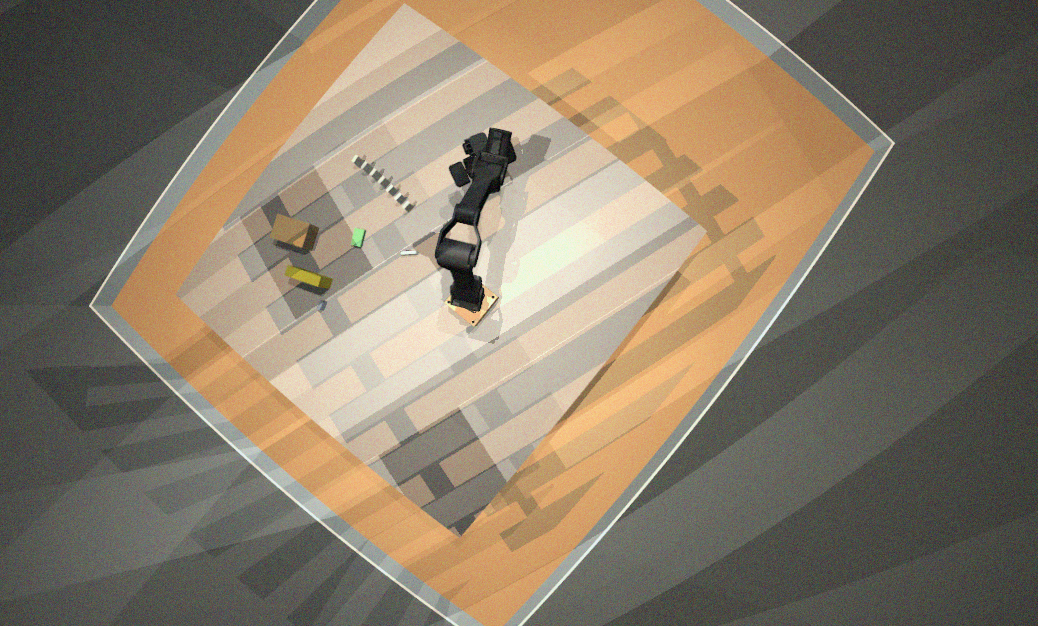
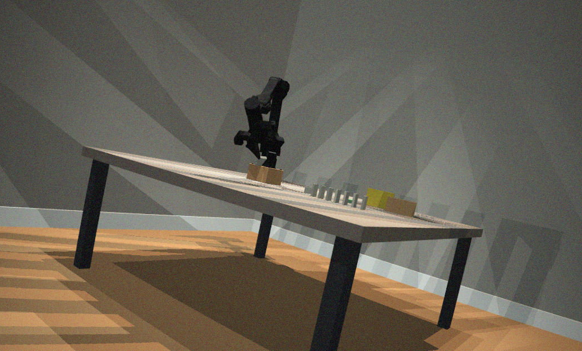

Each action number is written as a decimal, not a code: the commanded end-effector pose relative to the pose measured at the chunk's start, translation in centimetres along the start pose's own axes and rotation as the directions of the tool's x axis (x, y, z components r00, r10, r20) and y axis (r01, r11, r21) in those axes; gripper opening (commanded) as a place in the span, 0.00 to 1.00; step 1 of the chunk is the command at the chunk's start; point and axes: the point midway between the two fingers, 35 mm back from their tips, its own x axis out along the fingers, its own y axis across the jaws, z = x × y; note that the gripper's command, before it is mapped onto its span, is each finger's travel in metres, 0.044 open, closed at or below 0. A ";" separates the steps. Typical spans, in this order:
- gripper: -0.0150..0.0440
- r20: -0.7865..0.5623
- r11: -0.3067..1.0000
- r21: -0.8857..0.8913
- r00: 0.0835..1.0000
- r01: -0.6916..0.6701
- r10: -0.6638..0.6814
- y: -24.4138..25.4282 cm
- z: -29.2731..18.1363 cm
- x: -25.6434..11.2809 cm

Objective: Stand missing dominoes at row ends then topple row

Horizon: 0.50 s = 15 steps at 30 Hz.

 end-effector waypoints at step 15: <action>0.44 0.336 0.997 0.056 0.941 -0.056 0.034 -1.8 -0.6 0.3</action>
